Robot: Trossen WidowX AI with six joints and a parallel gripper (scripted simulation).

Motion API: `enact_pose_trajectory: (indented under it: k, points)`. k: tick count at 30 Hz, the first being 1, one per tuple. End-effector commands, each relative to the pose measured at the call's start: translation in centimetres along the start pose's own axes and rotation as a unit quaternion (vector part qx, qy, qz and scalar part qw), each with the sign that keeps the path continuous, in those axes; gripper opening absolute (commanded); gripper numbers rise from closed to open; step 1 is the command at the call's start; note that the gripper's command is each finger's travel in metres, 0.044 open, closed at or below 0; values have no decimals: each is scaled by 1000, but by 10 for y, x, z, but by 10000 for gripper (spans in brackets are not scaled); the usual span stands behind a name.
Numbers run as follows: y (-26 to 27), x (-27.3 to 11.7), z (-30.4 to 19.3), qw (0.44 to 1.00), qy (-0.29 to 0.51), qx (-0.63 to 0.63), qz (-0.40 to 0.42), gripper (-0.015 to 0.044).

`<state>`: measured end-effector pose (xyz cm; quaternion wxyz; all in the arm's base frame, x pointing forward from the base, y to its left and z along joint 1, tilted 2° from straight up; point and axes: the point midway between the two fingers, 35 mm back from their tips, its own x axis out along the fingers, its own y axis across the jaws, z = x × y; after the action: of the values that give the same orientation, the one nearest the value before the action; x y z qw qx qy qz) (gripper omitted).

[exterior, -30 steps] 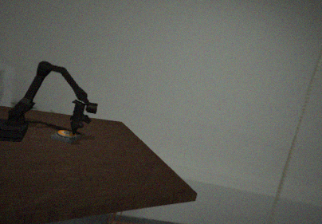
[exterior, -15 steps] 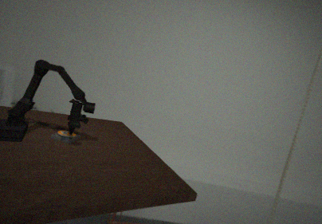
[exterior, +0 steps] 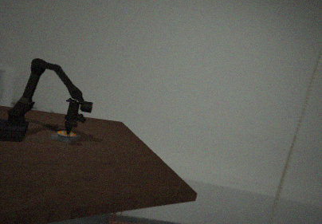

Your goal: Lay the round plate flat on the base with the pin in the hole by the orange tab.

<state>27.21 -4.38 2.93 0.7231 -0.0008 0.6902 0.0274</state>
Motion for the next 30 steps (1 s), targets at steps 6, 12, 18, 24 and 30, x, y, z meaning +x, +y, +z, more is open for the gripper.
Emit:
enact_pose_trajectory:
  k: [6,12,18,24,30]
  points:
    - [1,1,-9,1000,5,-2,-1,0]
    - [1,1,-13,1000,6,-2,-1,0]
    - [2,1,-15,1000,6,-2,-1,0]
    - [2,-26,-14,1000,6,-2,-1,0]
    - [4,-45,-17,1000,6,-2,-1,0]
